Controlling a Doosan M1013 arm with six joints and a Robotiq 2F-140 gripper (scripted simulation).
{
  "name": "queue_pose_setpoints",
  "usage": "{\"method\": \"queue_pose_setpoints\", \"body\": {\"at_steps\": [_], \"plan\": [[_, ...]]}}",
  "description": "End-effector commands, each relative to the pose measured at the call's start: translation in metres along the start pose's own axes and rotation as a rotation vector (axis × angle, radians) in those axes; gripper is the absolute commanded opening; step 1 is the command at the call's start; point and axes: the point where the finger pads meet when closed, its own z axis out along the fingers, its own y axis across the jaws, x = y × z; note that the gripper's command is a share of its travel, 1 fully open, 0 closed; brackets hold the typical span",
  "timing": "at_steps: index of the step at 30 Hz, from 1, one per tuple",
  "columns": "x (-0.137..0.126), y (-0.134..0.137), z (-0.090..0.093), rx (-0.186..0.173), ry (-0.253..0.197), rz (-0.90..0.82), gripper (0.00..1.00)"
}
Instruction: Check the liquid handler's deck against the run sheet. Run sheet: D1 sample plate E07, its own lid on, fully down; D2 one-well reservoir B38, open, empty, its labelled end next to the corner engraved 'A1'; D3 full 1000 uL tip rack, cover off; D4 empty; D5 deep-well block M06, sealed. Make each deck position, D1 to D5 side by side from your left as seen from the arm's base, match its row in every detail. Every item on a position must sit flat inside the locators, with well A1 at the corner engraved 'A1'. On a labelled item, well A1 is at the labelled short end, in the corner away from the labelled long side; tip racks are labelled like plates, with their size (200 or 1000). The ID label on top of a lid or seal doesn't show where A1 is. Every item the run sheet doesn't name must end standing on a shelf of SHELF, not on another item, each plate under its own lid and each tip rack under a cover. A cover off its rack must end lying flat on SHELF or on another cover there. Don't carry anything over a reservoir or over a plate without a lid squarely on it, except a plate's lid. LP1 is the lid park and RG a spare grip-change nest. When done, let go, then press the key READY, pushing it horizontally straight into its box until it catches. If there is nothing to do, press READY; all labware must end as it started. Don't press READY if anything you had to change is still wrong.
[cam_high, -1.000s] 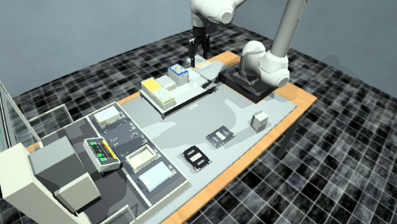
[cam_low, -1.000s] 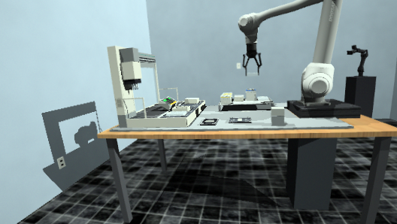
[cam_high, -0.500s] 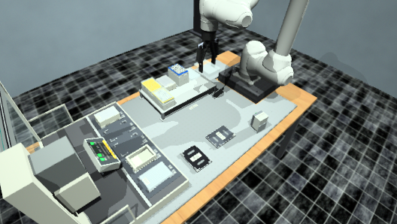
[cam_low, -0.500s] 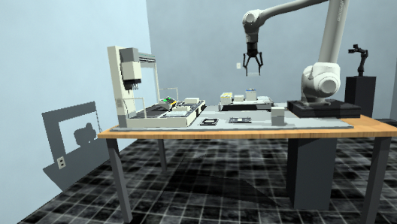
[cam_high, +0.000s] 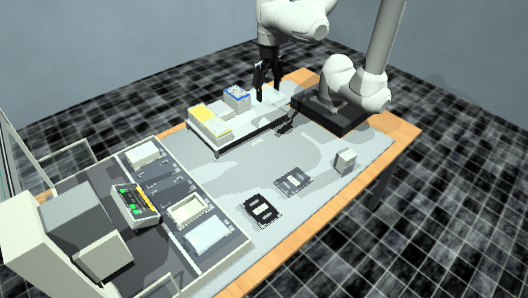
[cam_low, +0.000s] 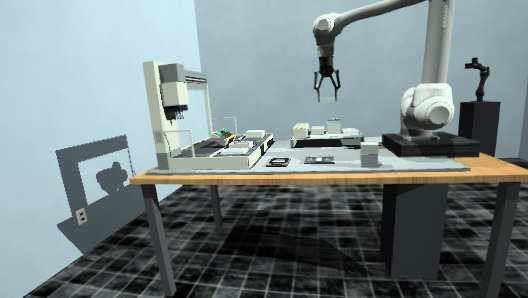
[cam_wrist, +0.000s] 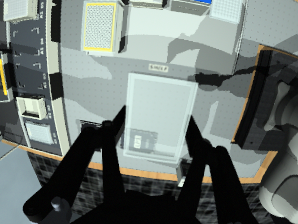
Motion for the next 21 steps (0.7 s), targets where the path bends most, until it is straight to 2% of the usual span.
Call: {"method": "queue_pose_setpoints", "body": {"at_steps": [1,16,18,21], "plan": [[0.0,-0.004,-0.001,0.001,0.0,0.0,0.1],[-0.003,-0.079,-0.001,0.001,0.0,0.0,0.1],[-0.003,-0.079,-0.001,0.001,0.0,0.0,0.1],[-0.003,-0.094,-0.001,0.001,0.0,0.0,0.1]]}}
